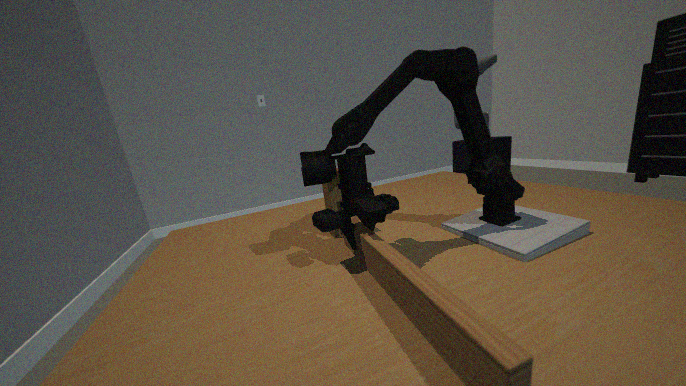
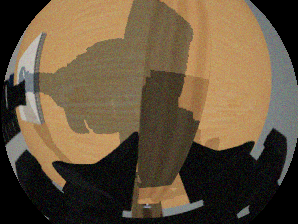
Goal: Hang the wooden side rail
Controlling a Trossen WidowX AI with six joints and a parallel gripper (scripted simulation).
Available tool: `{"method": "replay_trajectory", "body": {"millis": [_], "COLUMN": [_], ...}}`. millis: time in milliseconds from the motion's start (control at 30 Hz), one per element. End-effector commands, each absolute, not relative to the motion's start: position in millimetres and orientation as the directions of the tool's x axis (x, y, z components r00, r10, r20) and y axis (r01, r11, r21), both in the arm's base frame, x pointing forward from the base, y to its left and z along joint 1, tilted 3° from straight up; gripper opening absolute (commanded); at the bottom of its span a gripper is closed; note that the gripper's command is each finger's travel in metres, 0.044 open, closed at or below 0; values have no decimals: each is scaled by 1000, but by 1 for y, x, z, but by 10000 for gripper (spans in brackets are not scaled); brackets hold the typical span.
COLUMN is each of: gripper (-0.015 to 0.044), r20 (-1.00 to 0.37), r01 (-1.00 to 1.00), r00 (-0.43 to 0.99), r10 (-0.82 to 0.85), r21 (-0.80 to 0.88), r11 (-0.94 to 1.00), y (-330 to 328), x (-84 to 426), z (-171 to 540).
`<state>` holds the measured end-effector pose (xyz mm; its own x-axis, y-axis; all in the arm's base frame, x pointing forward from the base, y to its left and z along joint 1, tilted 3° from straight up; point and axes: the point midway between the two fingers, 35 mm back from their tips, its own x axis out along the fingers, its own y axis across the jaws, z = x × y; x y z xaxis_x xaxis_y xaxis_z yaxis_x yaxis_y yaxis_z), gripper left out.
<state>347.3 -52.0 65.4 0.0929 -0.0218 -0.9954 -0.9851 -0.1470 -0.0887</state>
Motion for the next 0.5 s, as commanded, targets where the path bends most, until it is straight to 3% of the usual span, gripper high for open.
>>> {"method": "replay_trajectory", "body": {"millis": [0, 467], "gripper": [0, 0], "r20": [-995, -996], "r01": [-967, -962], "r00": [93, 92], "r10": [-19, -19], "r21": [-86, -84], "r11": [-240, -259], "y": [-50, -51], "x": [346, 340], "z": [65, 65]}}
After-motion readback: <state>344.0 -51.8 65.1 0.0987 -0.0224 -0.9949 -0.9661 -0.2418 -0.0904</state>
